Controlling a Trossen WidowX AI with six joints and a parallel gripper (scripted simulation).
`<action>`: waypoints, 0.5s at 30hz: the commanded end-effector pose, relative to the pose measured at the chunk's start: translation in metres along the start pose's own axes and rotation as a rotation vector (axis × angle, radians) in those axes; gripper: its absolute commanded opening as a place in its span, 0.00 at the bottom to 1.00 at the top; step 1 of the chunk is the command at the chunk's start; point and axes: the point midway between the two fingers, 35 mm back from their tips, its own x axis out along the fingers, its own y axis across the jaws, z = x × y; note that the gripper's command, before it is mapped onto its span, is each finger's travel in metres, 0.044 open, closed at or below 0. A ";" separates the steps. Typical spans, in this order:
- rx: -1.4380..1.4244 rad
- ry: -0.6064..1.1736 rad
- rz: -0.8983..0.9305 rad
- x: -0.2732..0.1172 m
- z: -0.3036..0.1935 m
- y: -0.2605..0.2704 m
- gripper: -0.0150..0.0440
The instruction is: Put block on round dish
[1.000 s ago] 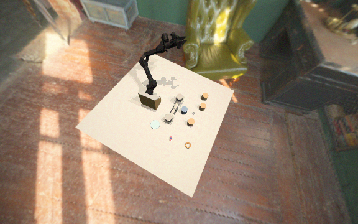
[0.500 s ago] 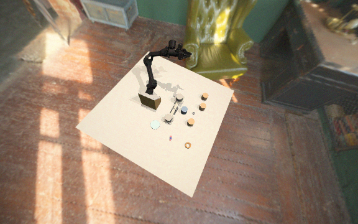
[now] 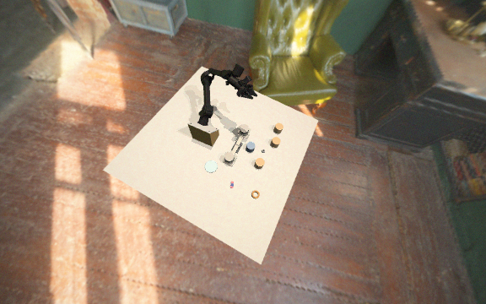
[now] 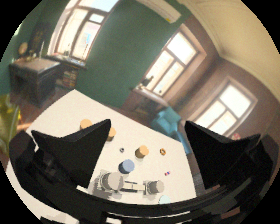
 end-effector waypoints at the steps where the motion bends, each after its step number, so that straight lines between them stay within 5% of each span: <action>1: 0.005 0.149 -0.006 0.011 -0.046 -0.026 1.00; 15: 0.166 0.521 0.109 -0.004 -0.184 -0.078 1.00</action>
